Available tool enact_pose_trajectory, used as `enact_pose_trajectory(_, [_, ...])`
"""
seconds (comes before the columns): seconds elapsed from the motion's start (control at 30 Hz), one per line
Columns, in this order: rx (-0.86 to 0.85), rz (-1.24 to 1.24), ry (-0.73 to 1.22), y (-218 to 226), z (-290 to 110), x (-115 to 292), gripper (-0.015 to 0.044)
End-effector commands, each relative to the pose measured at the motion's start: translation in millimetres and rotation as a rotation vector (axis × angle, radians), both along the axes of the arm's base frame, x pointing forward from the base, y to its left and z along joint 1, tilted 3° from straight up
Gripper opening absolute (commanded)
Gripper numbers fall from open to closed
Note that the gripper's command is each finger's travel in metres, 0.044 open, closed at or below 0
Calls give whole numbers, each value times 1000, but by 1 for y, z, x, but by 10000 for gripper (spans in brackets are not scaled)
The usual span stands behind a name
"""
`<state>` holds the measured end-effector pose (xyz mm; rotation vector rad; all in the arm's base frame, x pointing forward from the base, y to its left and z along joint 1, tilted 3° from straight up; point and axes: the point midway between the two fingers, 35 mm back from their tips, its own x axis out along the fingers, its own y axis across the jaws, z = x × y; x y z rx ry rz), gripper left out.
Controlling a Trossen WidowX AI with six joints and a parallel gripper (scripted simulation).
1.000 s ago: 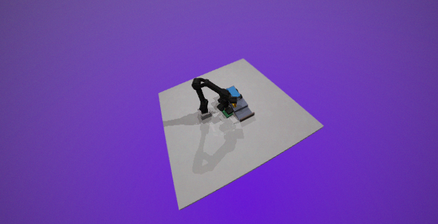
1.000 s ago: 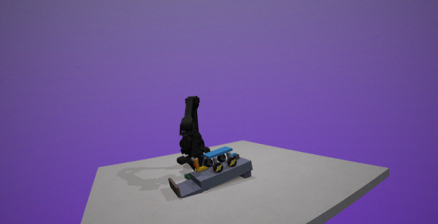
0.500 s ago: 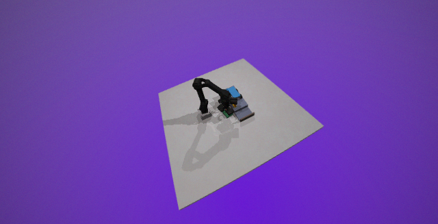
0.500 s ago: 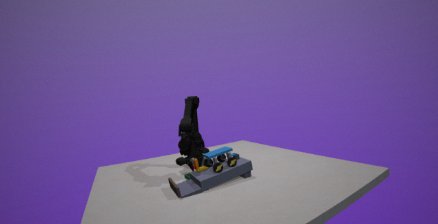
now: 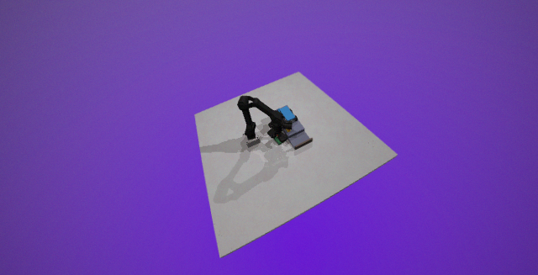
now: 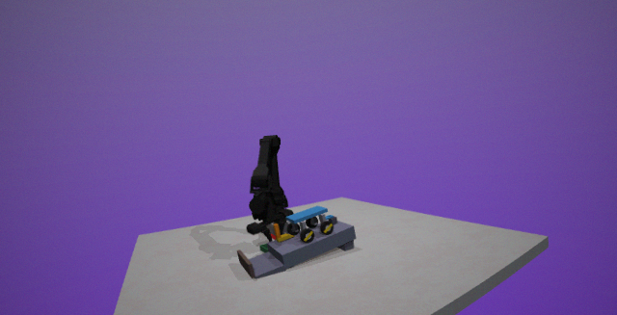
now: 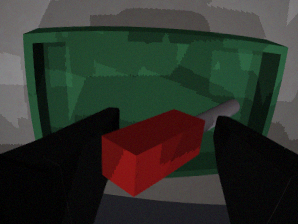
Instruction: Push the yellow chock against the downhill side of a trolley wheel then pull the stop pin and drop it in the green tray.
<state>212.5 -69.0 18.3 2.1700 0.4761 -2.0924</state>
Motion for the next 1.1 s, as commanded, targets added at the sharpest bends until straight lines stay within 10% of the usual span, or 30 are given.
enact_pose_trajectory(0.0, [-3, 5, -2, -2, -1, 2, 190])
enact_pose_trajectory(1.07, [-3, 5, -3, -7, -5, 4, 190])
